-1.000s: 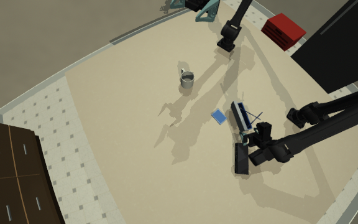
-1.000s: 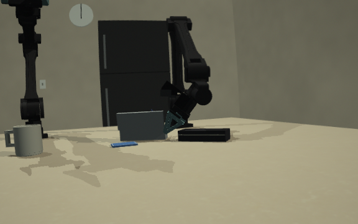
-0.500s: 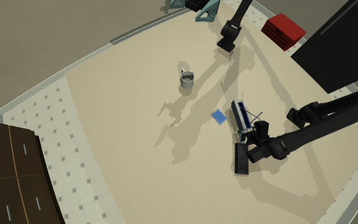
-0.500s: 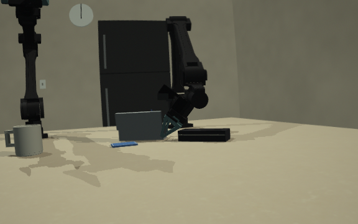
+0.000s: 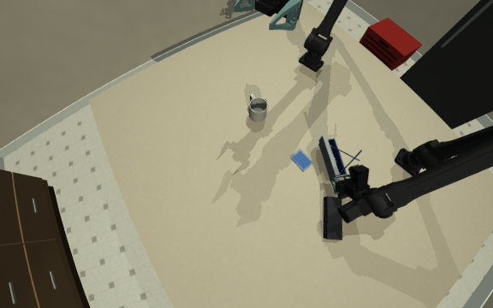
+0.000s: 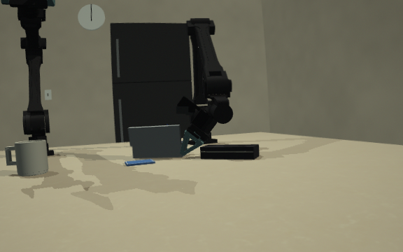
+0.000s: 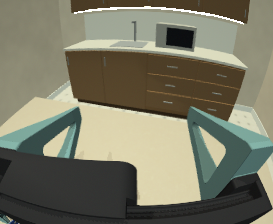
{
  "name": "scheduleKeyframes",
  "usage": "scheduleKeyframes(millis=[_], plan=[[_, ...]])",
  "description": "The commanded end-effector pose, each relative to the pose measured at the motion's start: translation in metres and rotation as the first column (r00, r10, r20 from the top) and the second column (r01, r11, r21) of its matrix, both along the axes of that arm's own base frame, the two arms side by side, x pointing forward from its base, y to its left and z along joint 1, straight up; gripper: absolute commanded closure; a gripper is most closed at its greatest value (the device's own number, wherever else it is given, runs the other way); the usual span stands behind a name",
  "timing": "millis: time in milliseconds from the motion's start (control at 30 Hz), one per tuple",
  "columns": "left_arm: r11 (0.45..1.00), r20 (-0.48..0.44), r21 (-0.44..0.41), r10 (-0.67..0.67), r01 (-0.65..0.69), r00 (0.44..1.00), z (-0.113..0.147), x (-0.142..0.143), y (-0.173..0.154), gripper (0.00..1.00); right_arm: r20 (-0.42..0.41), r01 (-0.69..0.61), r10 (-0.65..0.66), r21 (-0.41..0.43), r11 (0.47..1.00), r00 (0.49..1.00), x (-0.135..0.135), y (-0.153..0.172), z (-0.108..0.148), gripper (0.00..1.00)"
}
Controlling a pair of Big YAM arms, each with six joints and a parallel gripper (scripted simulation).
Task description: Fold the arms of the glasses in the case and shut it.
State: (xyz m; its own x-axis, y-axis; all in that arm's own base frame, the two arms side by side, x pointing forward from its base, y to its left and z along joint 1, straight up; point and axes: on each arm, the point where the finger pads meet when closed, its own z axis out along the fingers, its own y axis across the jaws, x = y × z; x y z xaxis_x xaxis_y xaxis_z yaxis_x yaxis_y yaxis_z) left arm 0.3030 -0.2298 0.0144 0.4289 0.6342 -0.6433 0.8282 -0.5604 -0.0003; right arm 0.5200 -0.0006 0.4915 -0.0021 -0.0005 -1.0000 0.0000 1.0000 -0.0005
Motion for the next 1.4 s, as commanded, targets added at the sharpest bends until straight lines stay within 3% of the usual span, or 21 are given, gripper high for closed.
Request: scheduleKeyframes(millis=[0,500,533,1067,1100,1167,1367], plan=[[1.0,0.014,-0.002,0.02,-0.02,1.0,0.006,0.007,0.001,0.43,0.025,-0.007,0.006,0.008,1.0,1.0,-0.003,0.005,0.013,0.0],[1.0,0.006,0.003,0.026,-0.026,1.0,0.009,0.005,0.005,0.43,0.025,-0.007,0.006,0.008,1.0,1.0,-0.003,0.005,0.013,0.0],[1.0,0.004,0.004,0.027,-0.027,1.0,0.009,0.004,0.005,0.43,0.025,-0.007,0.006,0.008,1.0,1.0,-0.003,0.005,0.013,1.0],[1.0,0.007,0.0,0.022,-0.022,1.0,0.01,0.005,0.004,0.43,0.037,-0.001,0.001,0.004,1.0,0.999,-0.002,0.002,0.021,1.0],[1.0,0.008,-0.001,0.02,-0.02,1.0,0.01,0.005,0.004,0.43,-0.03,-0.016,0.016,0.02,1.0,0.999,0.008,0.011,-0.009,1.0],[1.0,0.008,-0.001,0.02,-0.02,1.0,0.01,0.005,0.004,0.43,0.011,-0.022,0.022,0.046,0.999,1.0,0.01,0.015,0.022,1.0],[1.0,0.008,-0.001,0.02,-0.02,1.0,0.01,0.005,0.004,0.43,-0.086,-0.037,0.051,0.165,0.986,0.995,0.026,0.041,-0.004,1.0]])
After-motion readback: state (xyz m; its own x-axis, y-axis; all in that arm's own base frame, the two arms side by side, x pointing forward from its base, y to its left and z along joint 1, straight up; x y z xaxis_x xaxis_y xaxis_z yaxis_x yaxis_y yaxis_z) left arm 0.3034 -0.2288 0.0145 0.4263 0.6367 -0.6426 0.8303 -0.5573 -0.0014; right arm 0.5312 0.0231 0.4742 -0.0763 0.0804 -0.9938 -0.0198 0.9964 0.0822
